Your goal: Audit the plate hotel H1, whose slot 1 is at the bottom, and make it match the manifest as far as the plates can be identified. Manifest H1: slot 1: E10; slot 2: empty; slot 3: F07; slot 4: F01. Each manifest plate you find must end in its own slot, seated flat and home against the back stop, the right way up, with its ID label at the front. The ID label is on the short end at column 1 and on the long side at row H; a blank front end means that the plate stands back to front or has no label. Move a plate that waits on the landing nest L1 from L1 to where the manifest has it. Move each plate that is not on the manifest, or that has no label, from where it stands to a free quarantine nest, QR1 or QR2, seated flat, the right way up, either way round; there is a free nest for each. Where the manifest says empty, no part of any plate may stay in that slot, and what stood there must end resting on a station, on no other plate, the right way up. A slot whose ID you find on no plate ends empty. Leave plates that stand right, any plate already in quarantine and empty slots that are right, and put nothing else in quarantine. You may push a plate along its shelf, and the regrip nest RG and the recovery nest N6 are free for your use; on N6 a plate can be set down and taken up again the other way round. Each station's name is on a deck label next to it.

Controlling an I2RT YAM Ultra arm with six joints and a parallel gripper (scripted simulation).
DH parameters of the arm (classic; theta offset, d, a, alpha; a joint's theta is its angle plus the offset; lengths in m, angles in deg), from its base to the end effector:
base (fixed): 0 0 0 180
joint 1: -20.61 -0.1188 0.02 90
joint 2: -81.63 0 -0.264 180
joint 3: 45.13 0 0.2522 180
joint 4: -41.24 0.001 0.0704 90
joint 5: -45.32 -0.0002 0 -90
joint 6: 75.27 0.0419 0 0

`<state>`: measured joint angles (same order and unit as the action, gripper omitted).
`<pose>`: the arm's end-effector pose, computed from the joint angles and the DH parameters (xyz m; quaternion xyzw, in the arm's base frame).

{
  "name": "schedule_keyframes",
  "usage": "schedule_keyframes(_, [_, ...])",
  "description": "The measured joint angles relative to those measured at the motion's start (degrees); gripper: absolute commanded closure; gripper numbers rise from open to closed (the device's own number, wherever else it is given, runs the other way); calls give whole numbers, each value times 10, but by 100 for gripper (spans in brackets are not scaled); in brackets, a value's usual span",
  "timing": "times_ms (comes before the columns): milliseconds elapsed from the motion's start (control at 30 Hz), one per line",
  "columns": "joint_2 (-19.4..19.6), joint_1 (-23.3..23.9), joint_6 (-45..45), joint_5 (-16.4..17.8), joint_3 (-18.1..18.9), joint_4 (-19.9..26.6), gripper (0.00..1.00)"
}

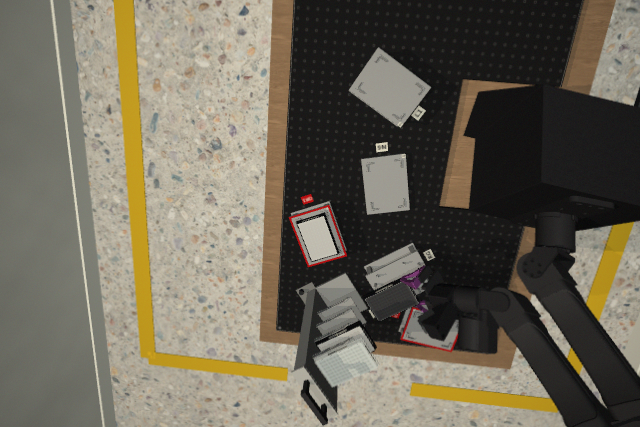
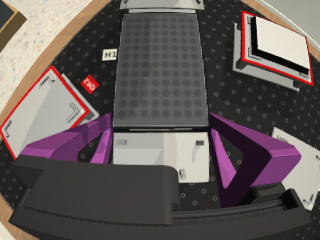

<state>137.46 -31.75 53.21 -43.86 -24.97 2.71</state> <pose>0.1140 0.1505 0.1956 -0.0884 0.6835 0.5195 0.5050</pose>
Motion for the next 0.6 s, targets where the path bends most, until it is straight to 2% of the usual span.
schedule_keyframes(600, [18, 26, 2, 26, 32, 14, 14])
